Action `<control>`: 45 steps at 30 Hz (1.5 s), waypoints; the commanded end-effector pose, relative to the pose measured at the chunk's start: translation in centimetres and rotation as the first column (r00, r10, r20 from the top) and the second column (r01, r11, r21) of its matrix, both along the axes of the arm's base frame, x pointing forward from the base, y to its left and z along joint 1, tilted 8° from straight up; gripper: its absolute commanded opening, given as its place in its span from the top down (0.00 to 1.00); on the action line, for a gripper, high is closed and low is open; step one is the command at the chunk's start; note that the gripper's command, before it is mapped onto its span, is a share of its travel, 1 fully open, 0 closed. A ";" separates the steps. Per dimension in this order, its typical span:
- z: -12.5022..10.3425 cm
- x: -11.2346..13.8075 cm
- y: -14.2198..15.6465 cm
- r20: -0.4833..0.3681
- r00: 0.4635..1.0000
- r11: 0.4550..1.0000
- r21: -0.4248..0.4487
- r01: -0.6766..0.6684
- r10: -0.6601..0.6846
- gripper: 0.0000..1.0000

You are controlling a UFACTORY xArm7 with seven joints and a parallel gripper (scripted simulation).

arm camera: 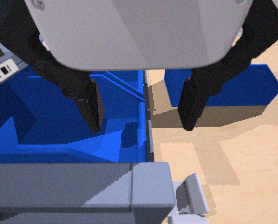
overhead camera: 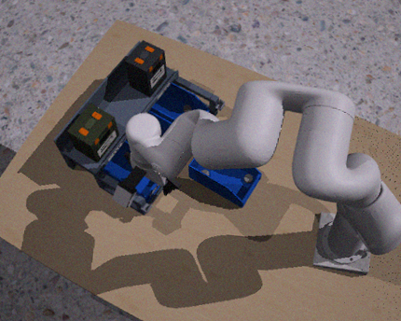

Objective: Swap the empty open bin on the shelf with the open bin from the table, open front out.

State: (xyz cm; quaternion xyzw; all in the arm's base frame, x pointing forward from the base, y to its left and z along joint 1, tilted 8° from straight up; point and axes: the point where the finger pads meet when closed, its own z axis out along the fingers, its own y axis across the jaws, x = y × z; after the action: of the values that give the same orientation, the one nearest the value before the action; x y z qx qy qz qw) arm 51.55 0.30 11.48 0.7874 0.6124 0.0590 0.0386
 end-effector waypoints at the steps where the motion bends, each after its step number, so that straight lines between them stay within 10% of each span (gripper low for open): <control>1: 0.0 0.1 0.0 0.004 1.000 1.000 0.001 0.000 0.000 0.05; 45: -1.6 0.4 0.0 0.004 1.000 1.000 0.001 0.000 0.000 0.05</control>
State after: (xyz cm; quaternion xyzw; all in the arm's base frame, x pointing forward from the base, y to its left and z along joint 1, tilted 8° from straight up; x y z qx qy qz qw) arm 51.81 0.32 9.68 0.7874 0.6124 0.0589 0.0385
